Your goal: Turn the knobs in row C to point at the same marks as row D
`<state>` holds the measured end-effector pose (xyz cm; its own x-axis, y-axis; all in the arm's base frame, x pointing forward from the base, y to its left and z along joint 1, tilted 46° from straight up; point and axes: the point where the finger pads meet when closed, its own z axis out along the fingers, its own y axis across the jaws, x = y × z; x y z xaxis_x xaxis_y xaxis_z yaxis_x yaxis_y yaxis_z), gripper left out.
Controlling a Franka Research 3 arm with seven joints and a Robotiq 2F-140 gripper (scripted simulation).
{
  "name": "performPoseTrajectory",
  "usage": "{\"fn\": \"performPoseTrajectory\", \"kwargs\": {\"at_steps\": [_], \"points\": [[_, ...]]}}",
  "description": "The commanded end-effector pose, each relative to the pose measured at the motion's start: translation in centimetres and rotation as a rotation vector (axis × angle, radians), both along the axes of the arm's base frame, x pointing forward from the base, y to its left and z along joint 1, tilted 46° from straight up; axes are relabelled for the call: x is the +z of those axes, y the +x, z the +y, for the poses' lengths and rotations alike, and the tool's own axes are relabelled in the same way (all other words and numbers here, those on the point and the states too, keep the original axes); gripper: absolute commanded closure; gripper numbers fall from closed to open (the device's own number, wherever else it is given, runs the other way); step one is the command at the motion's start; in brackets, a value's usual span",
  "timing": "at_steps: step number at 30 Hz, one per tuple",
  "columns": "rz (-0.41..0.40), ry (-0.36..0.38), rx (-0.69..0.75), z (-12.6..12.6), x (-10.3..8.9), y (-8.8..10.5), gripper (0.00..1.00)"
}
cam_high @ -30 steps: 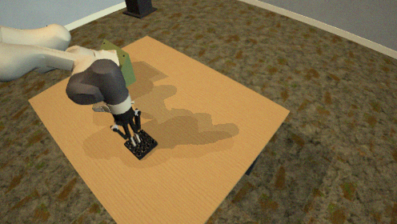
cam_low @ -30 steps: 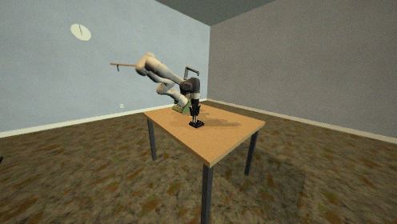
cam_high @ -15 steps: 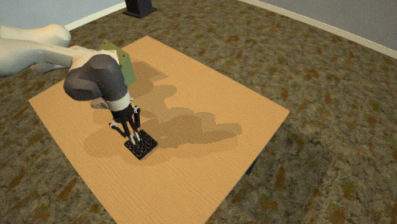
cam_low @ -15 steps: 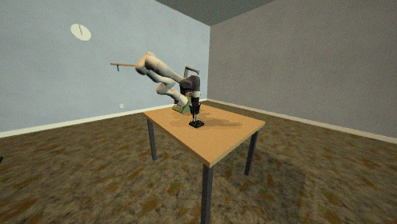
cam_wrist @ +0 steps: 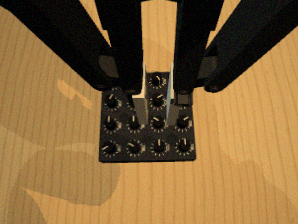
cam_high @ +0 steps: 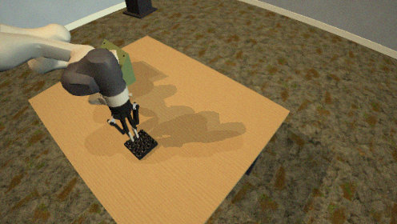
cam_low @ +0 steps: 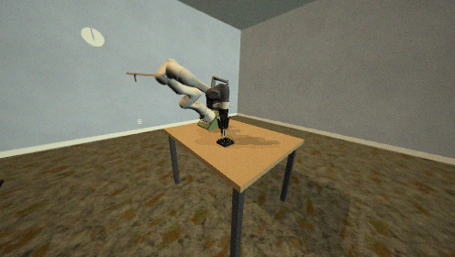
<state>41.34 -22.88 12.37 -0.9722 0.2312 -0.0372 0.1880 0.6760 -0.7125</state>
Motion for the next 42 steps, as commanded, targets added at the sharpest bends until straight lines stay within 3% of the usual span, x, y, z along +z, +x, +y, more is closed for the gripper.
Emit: {"fn": "performPoseTrajectory", "kwargs": {"at_steps": [1,8,12,42], "points": [[0.010,0.000,0.004,0.06,0.12,-0.09,0.88],[0.017,0.001,0.011,0.07,0.13,-0.09,0.88],[0.130,0.024,0.124,0.20,0.27,-0.05,0.88],[0.438,0.087,0.432,0.56,0.64,0.04,0.88]]}}
